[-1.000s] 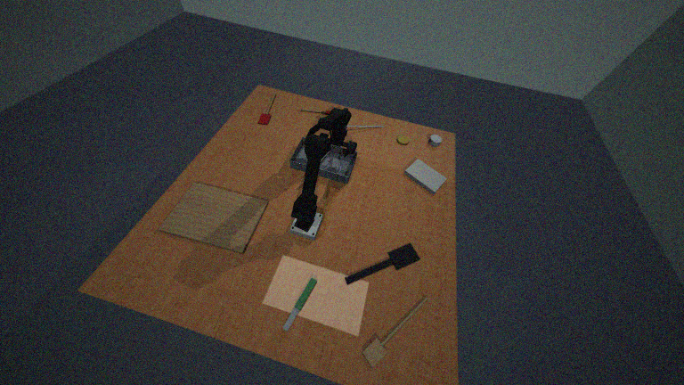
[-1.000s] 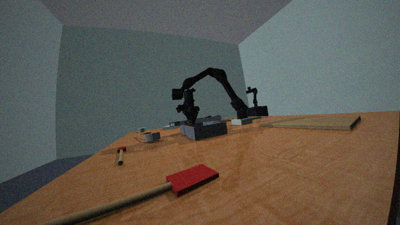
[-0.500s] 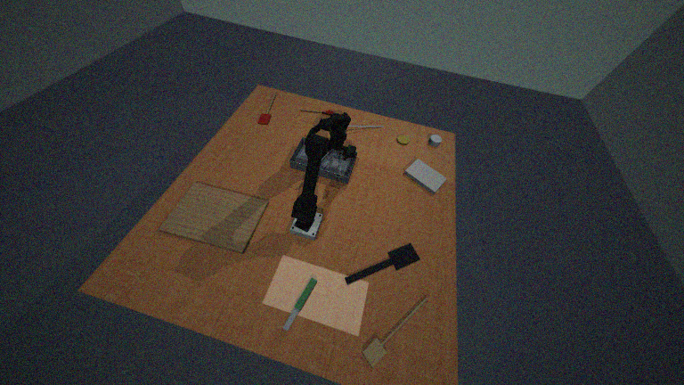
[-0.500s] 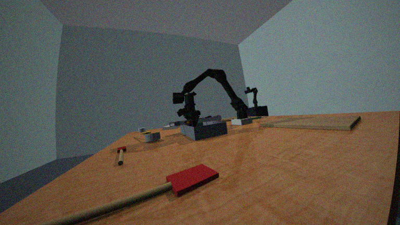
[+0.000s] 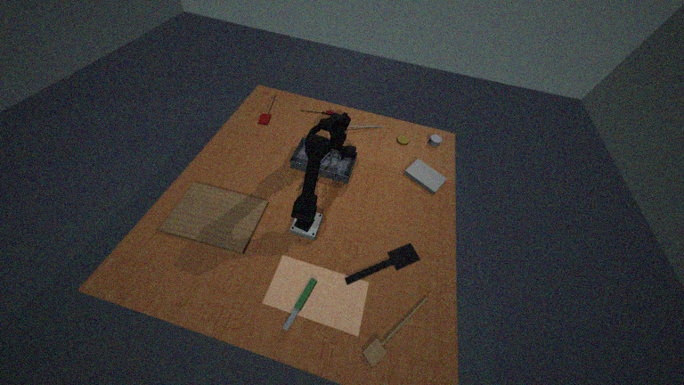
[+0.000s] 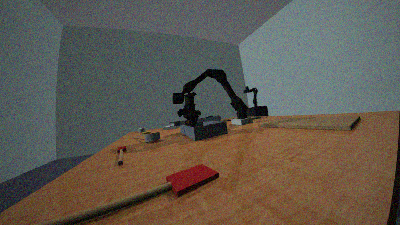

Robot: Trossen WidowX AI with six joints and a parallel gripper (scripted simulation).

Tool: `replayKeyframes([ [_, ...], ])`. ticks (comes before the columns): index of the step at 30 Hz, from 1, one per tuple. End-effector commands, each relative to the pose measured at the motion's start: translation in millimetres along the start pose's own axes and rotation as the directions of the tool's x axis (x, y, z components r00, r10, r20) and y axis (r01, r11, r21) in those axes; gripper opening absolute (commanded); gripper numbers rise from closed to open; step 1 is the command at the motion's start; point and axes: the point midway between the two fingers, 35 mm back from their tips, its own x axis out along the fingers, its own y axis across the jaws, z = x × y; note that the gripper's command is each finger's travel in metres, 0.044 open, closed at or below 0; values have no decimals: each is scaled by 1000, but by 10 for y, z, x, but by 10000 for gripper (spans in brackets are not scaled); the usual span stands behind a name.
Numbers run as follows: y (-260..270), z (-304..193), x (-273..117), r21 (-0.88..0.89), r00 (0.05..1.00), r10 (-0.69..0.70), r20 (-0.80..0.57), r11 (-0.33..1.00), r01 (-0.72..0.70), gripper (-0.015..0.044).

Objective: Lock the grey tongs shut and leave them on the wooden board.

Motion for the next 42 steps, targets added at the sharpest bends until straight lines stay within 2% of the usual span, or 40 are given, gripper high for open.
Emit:
replayKeyframes([
  [1, -1, 2, -4, 0, 1000, -1, 1, 1000, 1, 281],
  [41, -1, 2, -4, 0, 1000, -1, 1, 1000, 1, 15],
  [42, -1, 2, -4, 0, 1000, -1, 1, 1000, 1, -12],
])
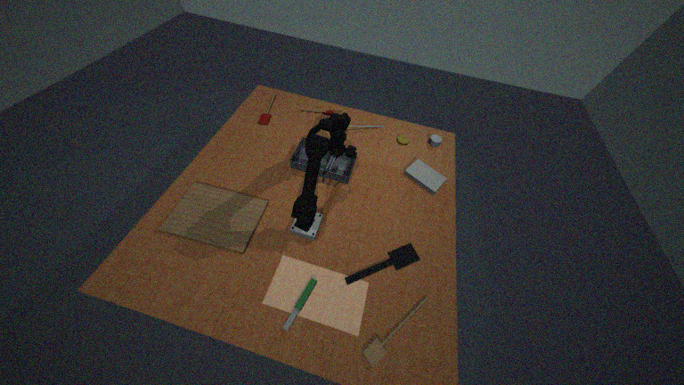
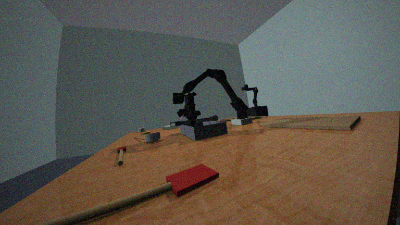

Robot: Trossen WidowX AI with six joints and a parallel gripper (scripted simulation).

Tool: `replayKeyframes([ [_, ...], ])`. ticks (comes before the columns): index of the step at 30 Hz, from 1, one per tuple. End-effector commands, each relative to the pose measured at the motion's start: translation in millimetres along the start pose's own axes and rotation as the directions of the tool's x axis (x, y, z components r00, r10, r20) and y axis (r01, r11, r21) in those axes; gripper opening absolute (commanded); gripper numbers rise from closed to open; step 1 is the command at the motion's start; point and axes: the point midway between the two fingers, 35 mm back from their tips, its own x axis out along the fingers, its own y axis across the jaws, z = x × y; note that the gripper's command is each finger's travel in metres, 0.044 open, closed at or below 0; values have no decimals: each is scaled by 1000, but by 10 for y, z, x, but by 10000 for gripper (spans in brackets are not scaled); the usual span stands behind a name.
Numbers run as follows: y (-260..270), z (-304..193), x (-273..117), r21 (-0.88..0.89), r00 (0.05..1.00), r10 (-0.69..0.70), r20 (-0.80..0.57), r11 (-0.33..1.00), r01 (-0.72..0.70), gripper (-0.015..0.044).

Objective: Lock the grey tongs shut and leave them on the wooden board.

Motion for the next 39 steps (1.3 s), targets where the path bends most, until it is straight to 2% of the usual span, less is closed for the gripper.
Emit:
replayKeyframes([
  [1, 0, 3, -4, 0, 1000, 0, 1, 1000, 0, -38],
  [5, 0, 3, -4, 0, 1000, 0, 1, 1000, 0, -143],
  [6, 0, 3, -4, 0, 1000, 0, 1, 1000, 0, -150],
  [12, -1, 31, -135, 0, 1000, -1, 1, 1000, 1, -150],
  [21, 3, 12, -1241, 2, 1000, -3, -4, 1000, 3, -150],
  [33, 4, 7, -1266, 2, 1000, -3, -4, 1000, 3, -150],
  [39, 227, -3, -1224, 39, 1000, 2, -14, 999, -1, -150],
])
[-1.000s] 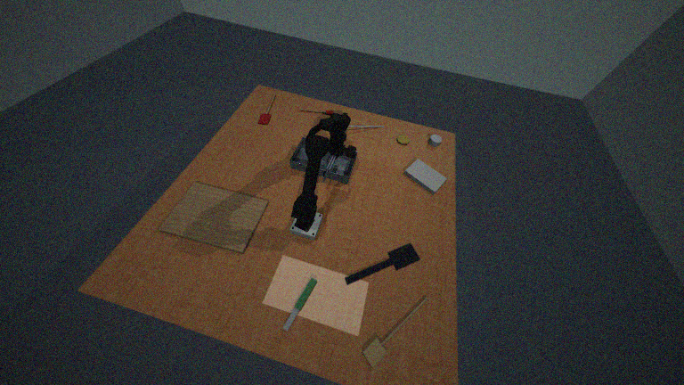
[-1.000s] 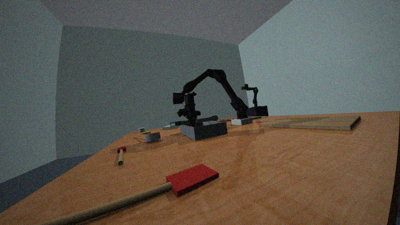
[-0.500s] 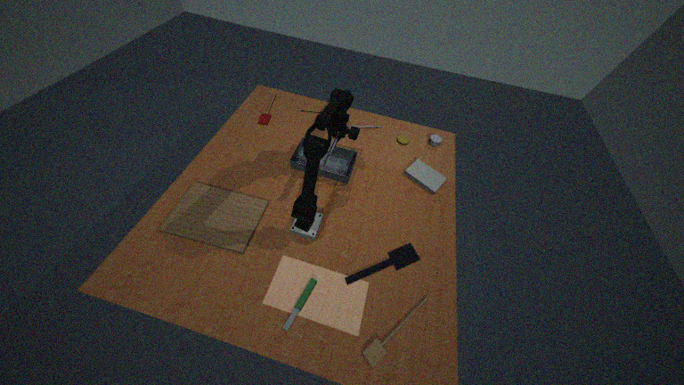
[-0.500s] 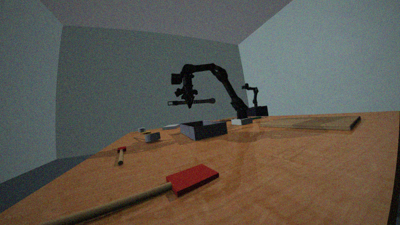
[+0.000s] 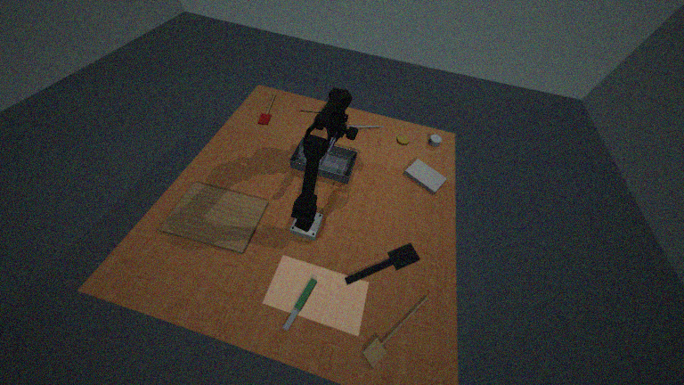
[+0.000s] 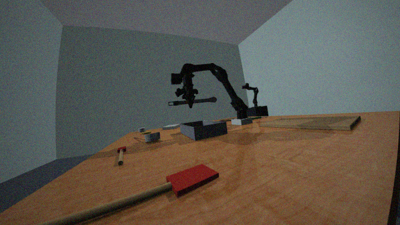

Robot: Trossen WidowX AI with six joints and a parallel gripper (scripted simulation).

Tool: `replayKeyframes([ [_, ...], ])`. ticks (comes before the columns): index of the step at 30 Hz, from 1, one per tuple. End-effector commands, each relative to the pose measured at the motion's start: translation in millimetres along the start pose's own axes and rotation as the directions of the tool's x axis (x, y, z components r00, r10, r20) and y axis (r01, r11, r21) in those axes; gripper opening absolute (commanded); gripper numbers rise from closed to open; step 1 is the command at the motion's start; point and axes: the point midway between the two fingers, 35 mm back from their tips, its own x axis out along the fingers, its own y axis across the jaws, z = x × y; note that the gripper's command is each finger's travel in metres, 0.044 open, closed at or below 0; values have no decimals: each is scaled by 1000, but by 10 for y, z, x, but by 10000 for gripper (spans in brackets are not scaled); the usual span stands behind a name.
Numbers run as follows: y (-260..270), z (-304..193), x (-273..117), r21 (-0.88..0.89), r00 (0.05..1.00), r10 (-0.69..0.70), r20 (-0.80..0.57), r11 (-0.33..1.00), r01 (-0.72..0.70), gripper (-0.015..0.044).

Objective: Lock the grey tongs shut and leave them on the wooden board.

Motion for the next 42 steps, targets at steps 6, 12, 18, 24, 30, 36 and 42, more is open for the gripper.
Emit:
replayKeyframes([
  [6, 539, -62, -10, 64, 1000, 8, 4, 998, -8, -150],
  [12, 924, -166, -11, 115, 1000, 13, 0, 993, -13, -150],
  [18, 1287, -294, -16, 183, 1000, 15, 0, 983, -15, -150],
  [24, 1636, -455, -22, 256, 1000, 17, -1, 966, -16, -150],
  [30, 1966, -649, -29, 329, 1000, 18, -2, 944, -16, -150],
  [36, 2273, -874, -36, 397, 1000, 20, -3, 918, -17, -150],
  [42, 2558, -1129, -47, 467, 1000, 21, -3, 884, -17, -150],
])
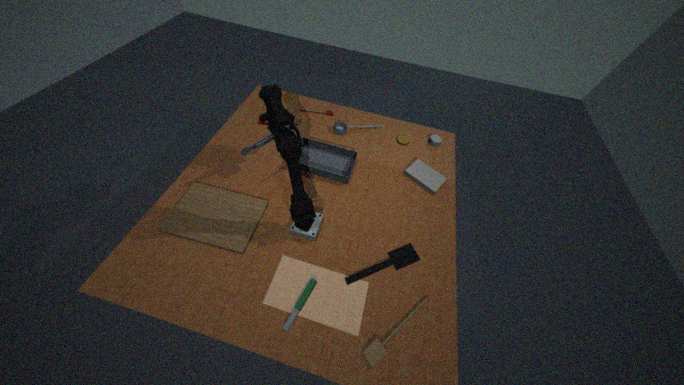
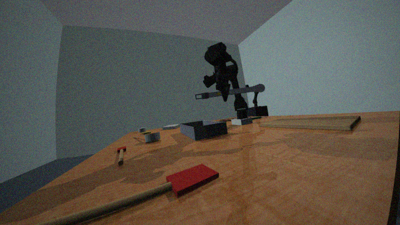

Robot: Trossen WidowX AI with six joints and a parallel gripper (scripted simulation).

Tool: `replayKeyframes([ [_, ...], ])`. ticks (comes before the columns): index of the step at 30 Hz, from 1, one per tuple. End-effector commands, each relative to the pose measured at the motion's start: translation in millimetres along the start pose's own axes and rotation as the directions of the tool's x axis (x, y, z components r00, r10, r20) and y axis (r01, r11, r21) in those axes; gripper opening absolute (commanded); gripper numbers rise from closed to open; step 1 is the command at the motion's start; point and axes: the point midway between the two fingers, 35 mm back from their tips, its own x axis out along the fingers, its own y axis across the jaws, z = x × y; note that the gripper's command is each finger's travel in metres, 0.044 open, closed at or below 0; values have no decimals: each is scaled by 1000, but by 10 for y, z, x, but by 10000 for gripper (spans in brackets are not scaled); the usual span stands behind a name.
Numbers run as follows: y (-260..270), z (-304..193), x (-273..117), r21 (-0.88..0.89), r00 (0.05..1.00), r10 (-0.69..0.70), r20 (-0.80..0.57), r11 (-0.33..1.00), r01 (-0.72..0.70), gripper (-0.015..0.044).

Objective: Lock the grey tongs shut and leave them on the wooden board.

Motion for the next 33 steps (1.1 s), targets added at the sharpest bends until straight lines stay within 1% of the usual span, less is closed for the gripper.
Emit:
replayKeyframes([
  [1, 79, -215, -5, 45, 1000, 2, 2, 999, -2, -150],
  [8, 192, -633, -12, 134, 1000, 3, 0, 991, -3, -150],
  [15, 227, -831, -12, 171, 1000, 3, -2, 985, -3, -150],
  [33, 221, -2004, -13, 376, 1000, 1, -13, 927, 4, -150],
])
